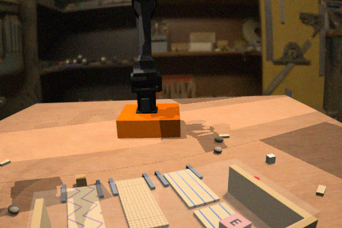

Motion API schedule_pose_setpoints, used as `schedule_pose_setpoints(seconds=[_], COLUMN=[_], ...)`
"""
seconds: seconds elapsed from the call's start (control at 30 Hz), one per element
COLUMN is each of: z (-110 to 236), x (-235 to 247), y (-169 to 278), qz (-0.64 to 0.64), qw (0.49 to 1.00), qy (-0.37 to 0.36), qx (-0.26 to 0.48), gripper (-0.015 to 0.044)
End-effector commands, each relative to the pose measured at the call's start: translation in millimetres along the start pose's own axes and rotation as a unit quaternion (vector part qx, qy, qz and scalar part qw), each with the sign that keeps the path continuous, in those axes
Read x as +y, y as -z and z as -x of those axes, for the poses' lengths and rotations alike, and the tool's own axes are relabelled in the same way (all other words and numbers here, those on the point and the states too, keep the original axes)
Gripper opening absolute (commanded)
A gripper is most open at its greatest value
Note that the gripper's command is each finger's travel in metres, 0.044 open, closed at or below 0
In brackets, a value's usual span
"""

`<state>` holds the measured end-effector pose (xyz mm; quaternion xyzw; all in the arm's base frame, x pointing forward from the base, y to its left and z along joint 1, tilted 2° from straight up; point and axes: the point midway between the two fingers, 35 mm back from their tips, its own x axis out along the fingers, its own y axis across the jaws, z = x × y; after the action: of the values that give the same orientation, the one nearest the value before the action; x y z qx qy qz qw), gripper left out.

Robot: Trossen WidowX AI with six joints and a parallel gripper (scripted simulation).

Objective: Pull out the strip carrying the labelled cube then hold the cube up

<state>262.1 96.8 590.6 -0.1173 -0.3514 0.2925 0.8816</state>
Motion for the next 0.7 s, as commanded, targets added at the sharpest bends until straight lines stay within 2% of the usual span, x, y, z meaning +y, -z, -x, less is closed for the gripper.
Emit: schedule_pose_setpoints(seconds=[0.0,0.17,0.33,0.67], z=[0,17,50,159], x=[0,-2,4,44], y=[2,67,141,269], qz=[-0.002,-0.062,-0.118,-0.187], qw=[1.0,0.992,0.966,0.86], qy=[0.002,0.049,0.101,0.189], qx=[0.003,0.096,0.208,0.435], gripper=[0.04,0.04,0.04,0.04])
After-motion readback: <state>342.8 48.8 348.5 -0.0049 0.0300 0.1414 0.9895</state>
